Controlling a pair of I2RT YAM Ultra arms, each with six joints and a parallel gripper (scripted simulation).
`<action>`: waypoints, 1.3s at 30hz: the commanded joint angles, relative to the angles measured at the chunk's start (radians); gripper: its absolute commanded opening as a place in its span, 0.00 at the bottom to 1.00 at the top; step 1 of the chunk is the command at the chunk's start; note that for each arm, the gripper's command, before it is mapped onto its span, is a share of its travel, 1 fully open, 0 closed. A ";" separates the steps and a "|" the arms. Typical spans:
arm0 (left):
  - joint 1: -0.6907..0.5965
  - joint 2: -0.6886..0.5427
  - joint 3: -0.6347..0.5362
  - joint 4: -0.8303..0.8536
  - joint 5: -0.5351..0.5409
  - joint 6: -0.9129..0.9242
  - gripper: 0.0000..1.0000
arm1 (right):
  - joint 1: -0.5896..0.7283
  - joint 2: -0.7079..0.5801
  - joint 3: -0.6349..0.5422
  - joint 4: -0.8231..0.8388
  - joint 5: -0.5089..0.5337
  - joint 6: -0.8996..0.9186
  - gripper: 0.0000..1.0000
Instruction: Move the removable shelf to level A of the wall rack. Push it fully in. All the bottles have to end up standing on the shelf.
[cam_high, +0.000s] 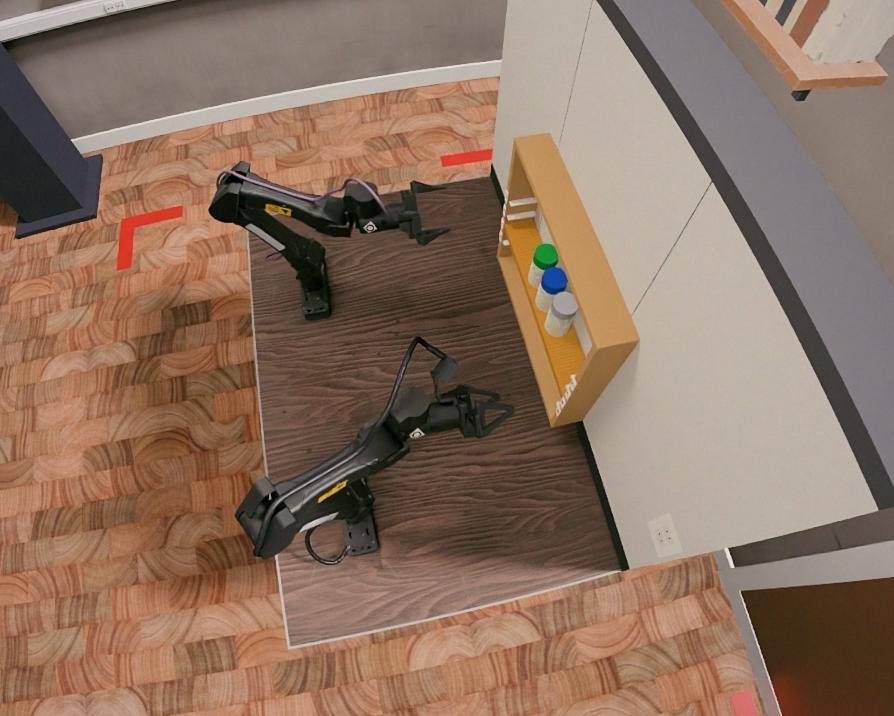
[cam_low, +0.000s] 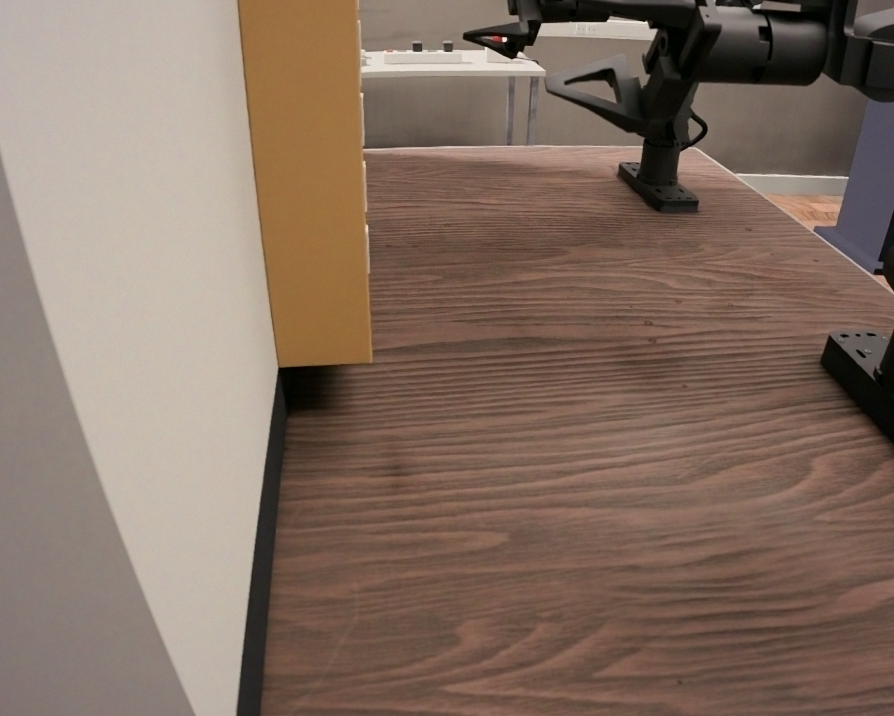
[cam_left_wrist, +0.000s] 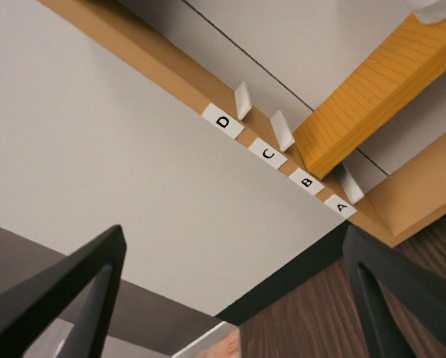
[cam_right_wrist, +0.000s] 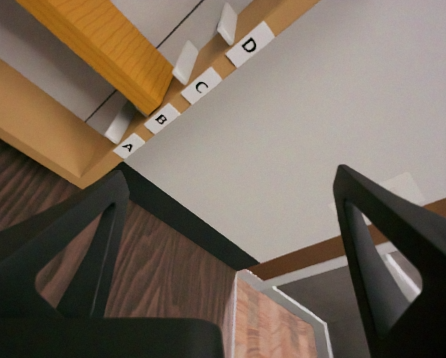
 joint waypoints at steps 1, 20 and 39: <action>-0.018 -0.017 -0.027 0.026 -0.025 0.052 1.00 | 0.020 -0.017 -0.015 0.036 0.030 -0.049 1.00; -0.087 0.002 -0.106 0.126 -0.096 0.227 1.00 | 0.111 0.004 -0.086 0.132 0.122 -0.224 1.00; -0.159 0.042 -0.183 0.244 -0.168 0.405 1.00 | 0.204 0.049 -0.152 0.244 0.216 -0.403 1.00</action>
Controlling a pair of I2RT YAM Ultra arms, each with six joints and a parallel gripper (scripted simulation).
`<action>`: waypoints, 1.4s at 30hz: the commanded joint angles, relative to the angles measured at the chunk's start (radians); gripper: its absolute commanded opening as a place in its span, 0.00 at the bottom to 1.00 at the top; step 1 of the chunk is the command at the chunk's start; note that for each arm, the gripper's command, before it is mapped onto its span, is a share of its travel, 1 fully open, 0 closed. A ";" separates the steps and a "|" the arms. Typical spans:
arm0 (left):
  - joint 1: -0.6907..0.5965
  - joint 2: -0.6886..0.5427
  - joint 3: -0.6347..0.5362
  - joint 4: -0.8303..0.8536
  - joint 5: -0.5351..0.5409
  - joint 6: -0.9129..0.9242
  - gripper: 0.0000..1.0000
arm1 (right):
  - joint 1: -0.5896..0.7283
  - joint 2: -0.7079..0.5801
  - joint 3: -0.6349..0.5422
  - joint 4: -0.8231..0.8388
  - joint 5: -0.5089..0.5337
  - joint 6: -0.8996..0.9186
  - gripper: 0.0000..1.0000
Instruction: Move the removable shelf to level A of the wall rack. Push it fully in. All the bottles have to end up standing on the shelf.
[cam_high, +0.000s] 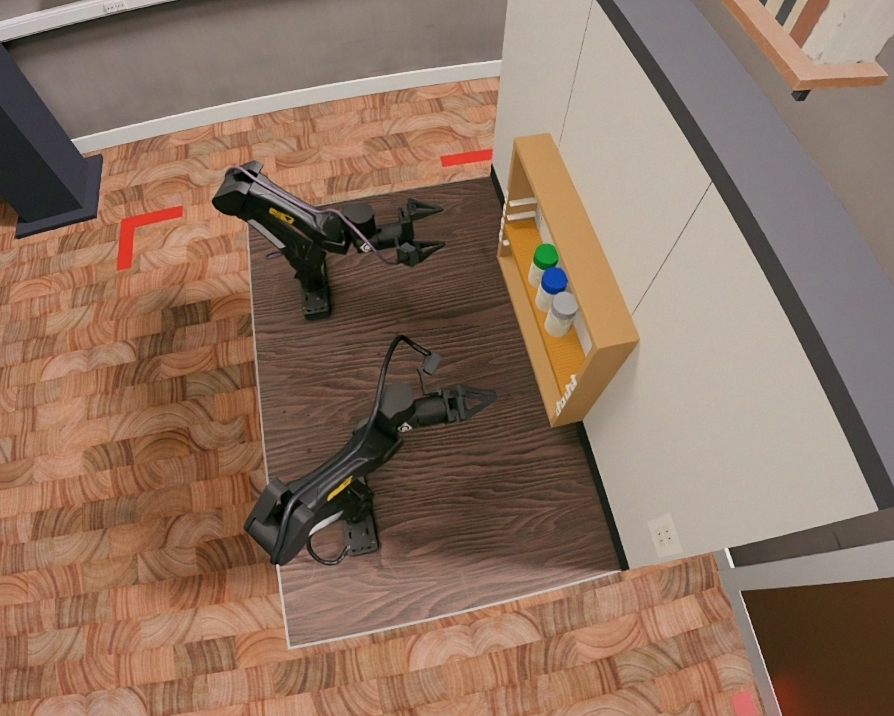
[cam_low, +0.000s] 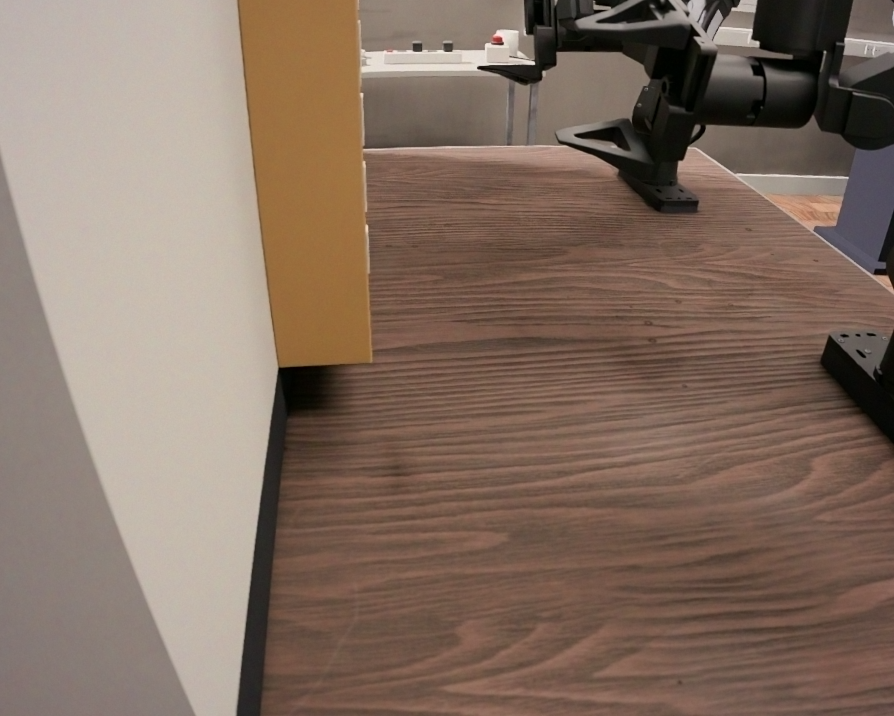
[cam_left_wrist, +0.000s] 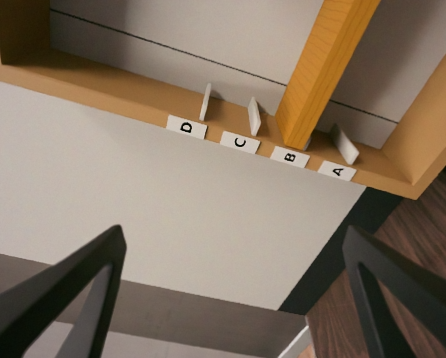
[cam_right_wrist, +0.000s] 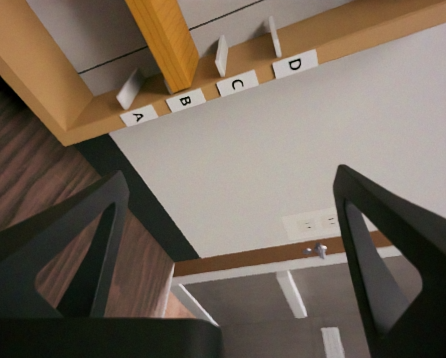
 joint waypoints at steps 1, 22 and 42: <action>-0.022 0.015 -0.030 0.039 -0.026 0.051 1.00 | 0.025 0.015 -0.017 0.050 0.030 -0.048 1.00; -0.101 0.097 -0.105 0.198 -0.106 0.240 1.00 | 0.124 0.099 -0.079 0.198 0.130 -0.238 1.00; -0.132 0.146 -0.133 0.281 -0.140 0.313 1.00 | 0.161 0.146 -0.102 0.275 0.169 -0.312 1.00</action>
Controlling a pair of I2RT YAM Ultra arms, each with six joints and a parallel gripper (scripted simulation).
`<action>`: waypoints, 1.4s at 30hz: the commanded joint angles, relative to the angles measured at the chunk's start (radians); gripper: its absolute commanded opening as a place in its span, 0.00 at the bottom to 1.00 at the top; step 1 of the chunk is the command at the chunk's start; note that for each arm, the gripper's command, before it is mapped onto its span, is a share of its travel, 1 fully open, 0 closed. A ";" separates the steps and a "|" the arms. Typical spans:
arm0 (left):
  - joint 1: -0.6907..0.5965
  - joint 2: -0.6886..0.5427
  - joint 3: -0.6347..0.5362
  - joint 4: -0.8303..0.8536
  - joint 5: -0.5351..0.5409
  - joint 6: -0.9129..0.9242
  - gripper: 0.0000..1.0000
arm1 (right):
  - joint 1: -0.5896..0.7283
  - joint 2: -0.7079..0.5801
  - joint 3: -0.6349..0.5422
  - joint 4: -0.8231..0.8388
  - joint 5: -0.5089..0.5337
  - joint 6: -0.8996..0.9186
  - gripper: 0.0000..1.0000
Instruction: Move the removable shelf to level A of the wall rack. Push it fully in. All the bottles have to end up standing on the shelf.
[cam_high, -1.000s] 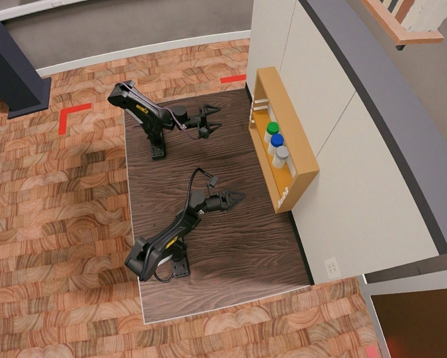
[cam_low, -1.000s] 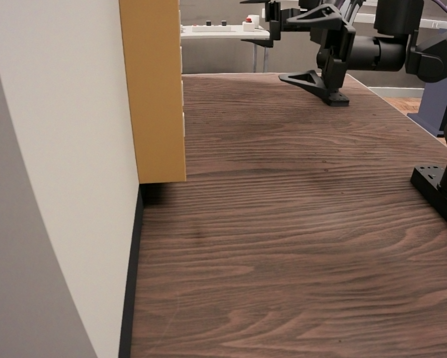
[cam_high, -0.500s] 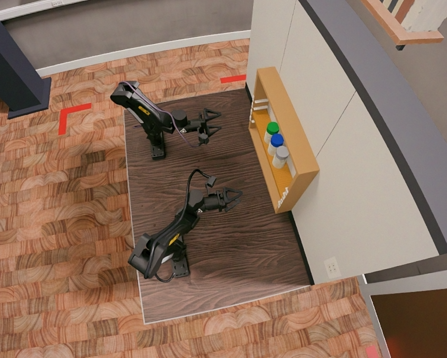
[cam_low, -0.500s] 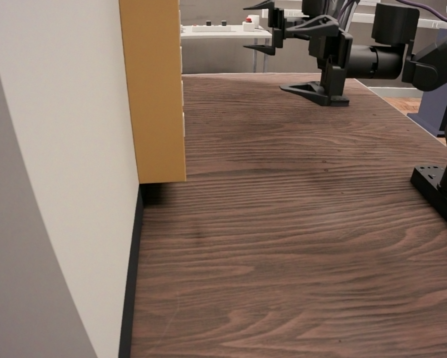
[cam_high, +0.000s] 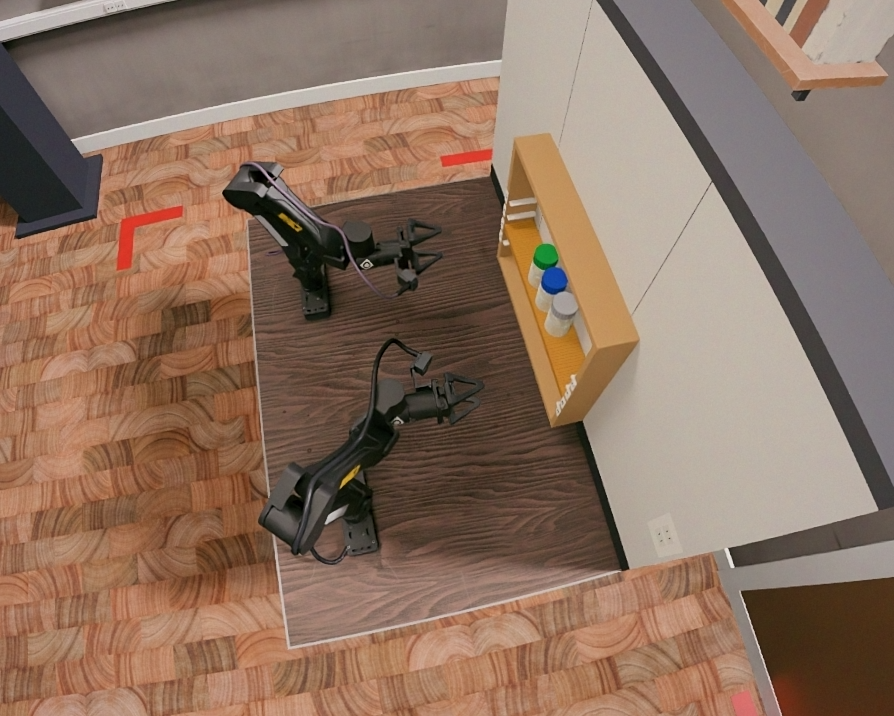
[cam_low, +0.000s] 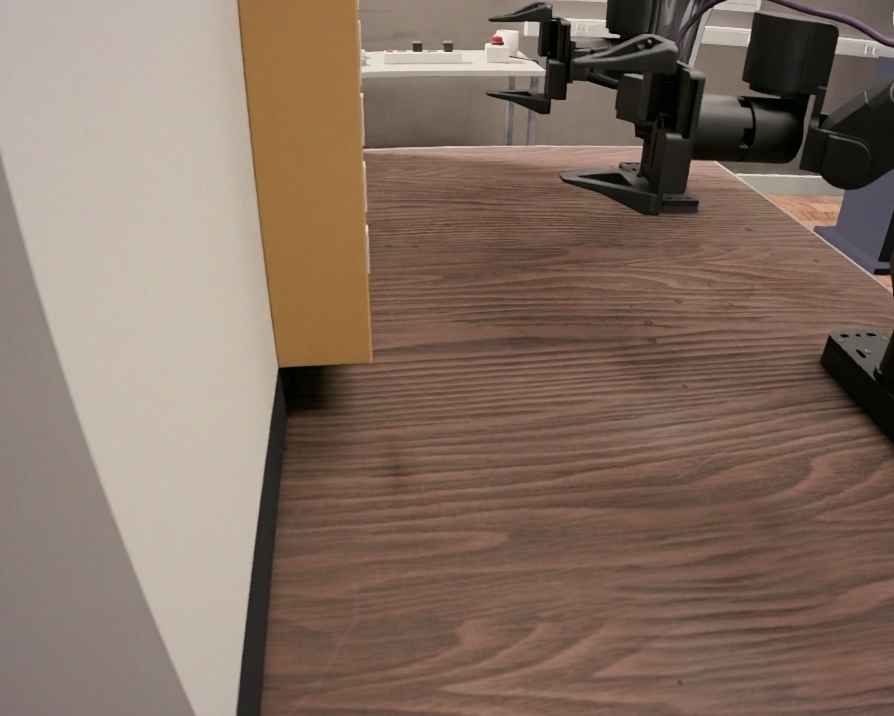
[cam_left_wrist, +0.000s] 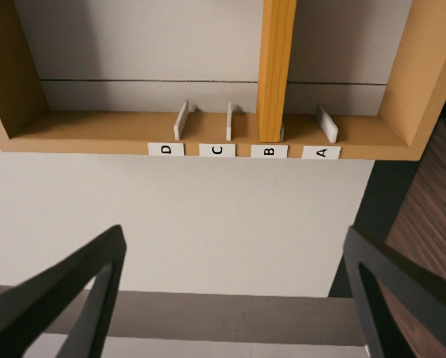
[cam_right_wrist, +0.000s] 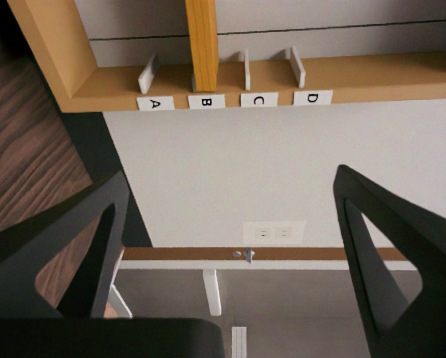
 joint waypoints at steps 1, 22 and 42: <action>-0.011 0.009 -0.020 0.010 -0.008 0.007 1.00 | 0.011 0.008 -0.009 0.023 0.008 -0.004 1.00; -0.011 0.009 -0.020 0.010 -0.008 0.008 1.00 | 0.011 0.008 -0.009 0.023 0.008 -0.004 1.00; -0.002 0.030 -0.018 0.028 0.001 0.007 1.00 | -0.001 0.026 -0.007 0.038 -0.004 -0.004 1.00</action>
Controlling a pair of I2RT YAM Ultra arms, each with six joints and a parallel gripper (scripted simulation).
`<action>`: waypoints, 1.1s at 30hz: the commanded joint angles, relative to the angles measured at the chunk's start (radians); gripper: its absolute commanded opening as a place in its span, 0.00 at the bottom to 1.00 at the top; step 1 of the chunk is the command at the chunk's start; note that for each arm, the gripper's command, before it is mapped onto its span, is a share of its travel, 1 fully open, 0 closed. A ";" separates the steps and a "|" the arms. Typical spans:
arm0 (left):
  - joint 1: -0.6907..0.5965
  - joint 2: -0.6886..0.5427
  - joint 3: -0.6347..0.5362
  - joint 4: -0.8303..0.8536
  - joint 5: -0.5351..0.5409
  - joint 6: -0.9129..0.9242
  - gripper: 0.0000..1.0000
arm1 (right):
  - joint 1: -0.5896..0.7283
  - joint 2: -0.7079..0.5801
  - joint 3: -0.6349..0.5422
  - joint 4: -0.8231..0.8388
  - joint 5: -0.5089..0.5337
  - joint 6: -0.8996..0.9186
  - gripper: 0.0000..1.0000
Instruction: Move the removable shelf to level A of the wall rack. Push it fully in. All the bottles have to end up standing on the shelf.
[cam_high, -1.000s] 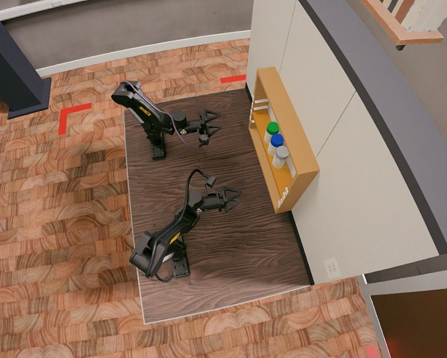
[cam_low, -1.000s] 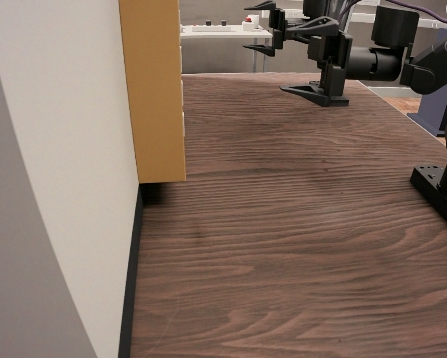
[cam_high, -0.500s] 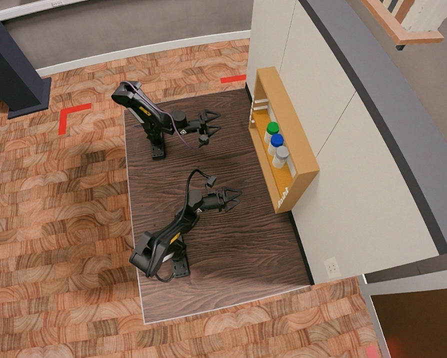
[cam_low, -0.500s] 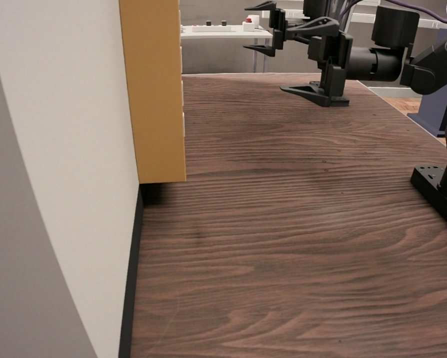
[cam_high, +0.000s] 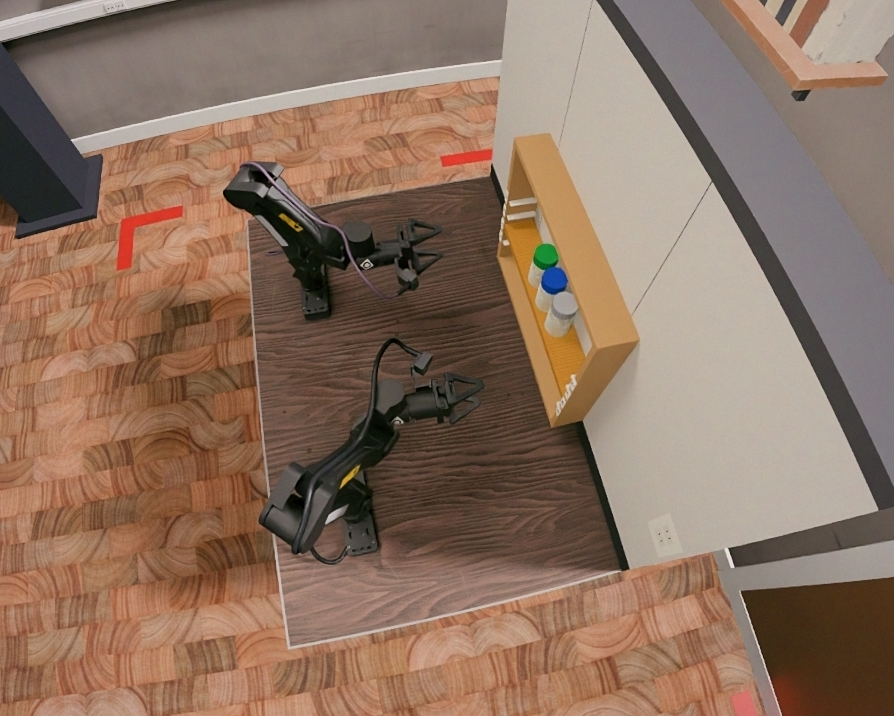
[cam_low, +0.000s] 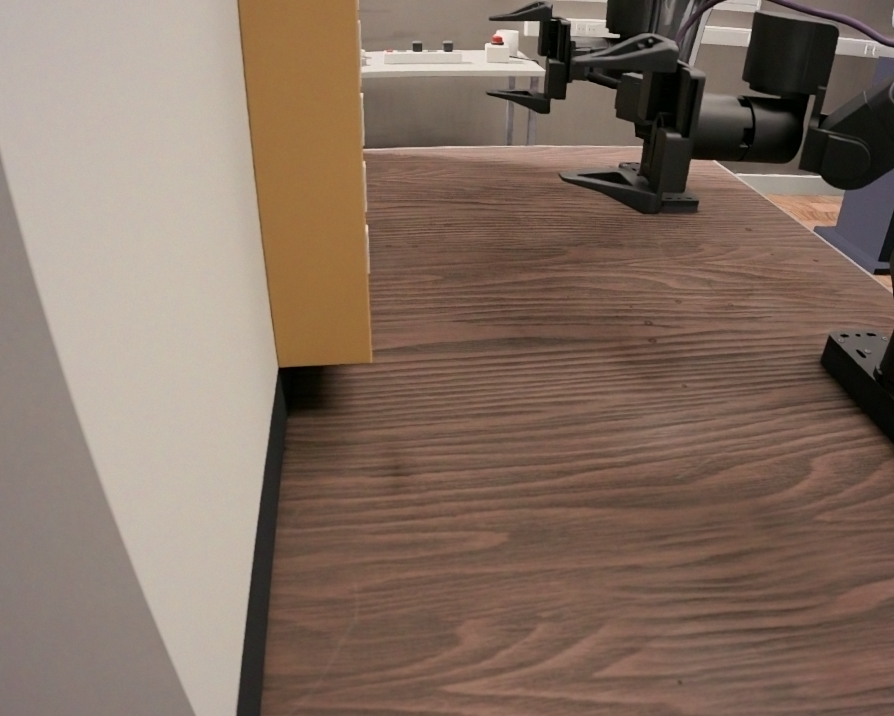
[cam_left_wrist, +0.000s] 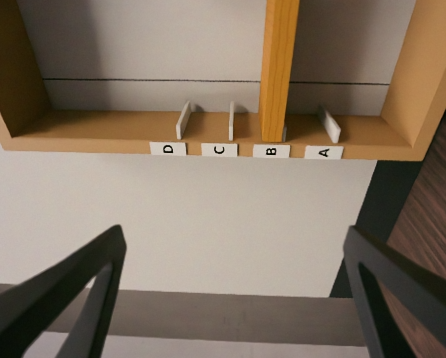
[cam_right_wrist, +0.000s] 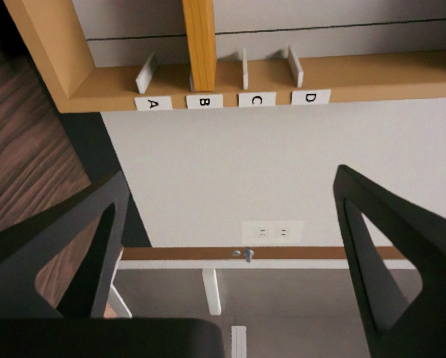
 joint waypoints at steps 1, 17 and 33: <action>0.003 0.035 -0.016 0.025 0.007 0.003 1.00 | -0.006 0.030 -0.007 0.035 -0.011 0.000 1.00; 0.066 0.205 0.017 0.161 0.071 0.004 1.00 | -0.084 0.170 0.014 0.153 -0.089 0.000 1.00; 0.119 0.359 0.062 0.272 0.123 0.005 1.00 | -0.150 0.308 0.047 0.260 -0.155 -0.001 1.00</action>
